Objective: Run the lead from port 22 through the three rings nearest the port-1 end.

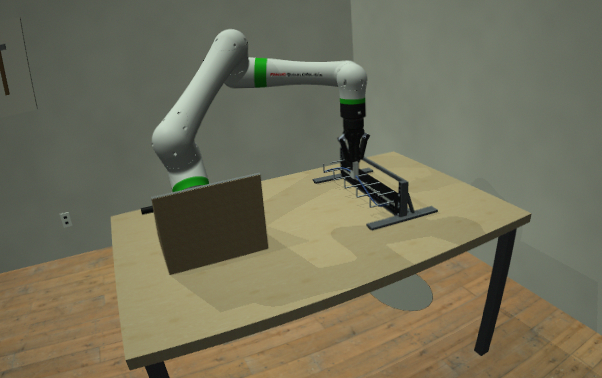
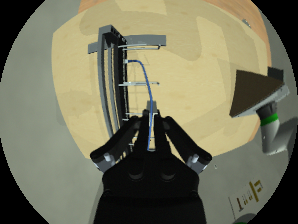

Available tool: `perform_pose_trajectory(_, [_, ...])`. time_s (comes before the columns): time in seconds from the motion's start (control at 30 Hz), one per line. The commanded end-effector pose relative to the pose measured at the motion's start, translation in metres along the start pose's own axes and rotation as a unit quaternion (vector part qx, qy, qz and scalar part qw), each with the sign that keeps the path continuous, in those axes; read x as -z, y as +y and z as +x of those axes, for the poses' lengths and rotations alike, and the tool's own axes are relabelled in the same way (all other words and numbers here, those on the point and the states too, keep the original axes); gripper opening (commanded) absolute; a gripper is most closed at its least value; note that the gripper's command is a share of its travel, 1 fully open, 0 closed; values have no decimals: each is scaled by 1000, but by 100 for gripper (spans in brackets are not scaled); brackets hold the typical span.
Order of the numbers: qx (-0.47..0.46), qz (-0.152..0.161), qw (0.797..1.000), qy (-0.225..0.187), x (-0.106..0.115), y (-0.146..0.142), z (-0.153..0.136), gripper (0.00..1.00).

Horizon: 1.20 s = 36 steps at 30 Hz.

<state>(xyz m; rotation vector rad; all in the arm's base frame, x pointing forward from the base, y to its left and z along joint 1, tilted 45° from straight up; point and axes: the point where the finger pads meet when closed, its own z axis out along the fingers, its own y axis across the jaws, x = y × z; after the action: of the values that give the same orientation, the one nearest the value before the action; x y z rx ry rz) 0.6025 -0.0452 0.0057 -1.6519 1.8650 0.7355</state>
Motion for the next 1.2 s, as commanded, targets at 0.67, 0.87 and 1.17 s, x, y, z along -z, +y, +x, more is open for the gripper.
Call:
perform_pose_trajectory(0.67, [1,0,1000,-1,-9,0,-1,0])
perform_pose_trajectory(0.87, [1,0,1000,-1,-15,0,-1,0])
perform_pose_trajectory(1.17, [1,0,1000,-1,-23,0,-1,0])
